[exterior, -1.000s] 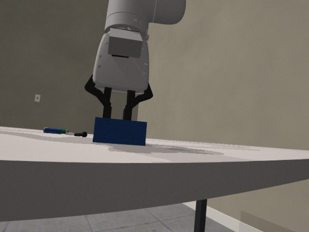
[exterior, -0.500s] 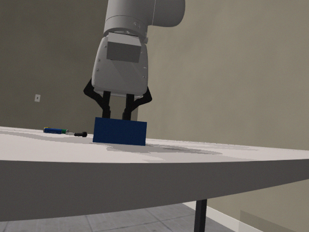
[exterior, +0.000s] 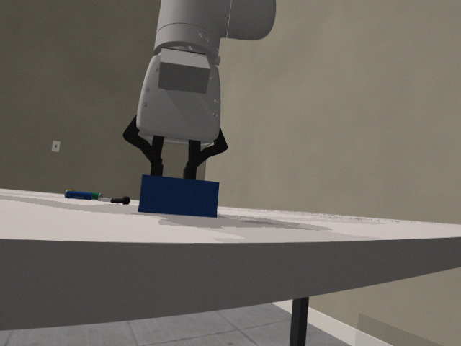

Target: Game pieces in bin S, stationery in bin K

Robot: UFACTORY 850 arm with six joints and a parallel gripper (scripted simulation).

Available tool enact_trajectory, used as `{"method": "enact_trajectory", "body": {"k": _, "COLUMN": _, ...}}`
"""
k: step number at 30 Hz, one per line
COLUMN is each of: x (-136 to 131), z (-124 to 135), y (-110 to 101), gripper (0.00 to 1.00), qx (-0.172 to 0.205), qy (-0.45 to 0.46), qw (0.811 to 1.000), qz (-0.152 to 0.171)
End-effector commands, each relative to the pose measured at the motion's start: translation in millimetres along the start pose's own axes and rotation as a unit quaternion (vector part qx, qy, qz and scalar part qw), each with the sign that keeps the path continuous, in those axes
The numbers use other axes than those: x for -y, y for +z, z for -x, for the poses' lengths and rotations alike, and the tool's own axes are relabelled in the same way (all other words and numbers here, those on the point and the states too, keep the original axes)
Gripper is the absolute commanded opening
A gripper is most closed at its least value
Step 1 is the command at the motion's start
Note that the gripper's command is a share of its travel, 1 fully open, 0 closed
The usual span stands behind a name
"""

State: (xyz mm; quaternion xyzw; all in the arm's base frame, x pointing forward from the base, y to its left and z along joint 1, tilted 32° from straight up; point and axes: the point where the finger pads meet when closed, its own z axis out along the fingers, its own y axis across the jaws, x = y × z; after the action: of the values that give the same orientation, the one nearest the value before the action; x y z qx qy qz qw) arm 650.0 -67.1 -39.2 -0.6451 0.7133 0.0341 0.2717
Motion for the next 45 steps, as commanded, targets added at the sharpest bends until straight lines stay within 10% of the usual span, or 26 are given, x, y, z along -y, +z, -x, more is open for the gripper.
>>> {"method": "enact_trajectory", "body": {"k": 1, "x": 0.9, "z": -0.2, "y": -0.6, "gripper": 0.29, "qx": 0.0, "qy": 0.0, "qw": 1.0, "qz": -0.001}}
{"method": "enact_trajectory", "body": {"k": 45, "x": -8.4, "z": 13.8, "y": -45.7, "gripper": 0.3, "qx": 0.0, "qy": 0.05, "qw": 0.999, "qz": -0.001}}
